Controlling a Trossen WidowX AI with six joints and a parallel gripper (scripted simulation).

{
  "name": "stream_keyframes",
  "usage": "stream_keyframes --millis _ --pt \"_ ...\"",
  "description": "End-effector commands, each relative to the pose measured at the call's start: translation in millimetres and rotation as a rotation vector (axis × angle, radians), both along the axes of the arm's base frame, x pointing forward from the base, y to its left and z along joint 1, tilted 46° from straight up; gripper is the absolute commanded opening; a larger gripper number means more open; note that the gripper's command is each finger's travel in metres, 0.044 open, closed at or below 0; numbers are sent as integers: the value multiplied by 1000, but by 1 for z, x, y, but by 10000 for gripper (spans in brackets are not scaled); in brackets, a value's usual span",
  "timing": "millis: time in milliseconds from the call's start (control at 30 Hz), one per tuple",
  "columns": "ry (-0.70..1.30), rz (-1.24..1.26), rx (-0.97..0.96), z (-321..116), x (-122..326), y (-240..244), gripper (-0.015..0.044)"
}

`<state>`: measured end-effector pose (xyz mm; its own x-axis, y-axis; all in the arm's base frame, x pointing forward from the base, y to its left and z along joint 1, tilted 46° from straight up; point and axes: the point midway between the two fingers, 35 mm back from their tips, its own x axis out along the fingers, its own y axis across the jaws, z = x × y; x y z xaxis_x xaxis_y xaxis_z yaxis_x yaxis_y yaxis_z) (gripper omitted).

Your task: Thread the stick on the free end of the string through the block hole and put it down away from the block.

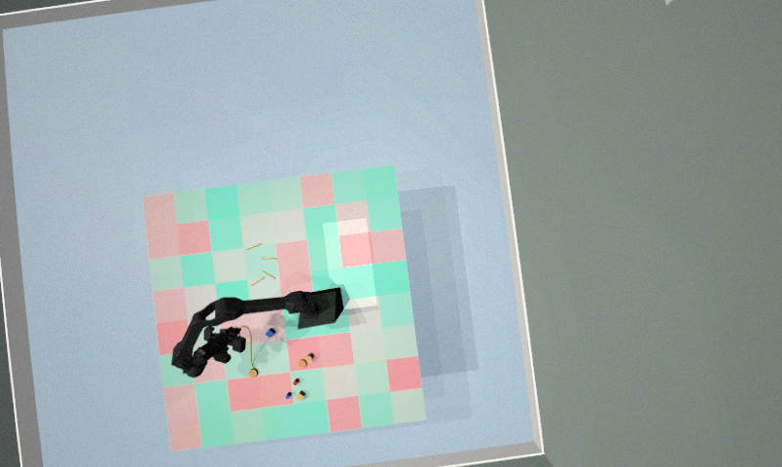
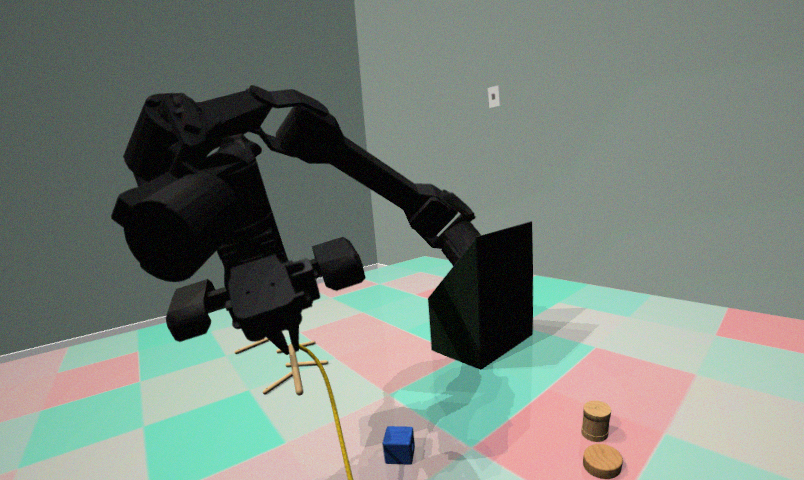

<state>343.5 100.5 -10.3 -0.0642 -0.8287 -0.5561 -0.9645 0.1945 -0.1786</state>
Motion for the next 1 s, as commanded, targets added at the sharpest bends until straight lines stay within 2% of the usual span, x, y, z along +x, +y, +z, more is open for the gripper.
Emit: stream_keyframes --millis 0,967 --pt "117 70 14 0 0 0 0" --pt "943 627 104 1 2 0 0"
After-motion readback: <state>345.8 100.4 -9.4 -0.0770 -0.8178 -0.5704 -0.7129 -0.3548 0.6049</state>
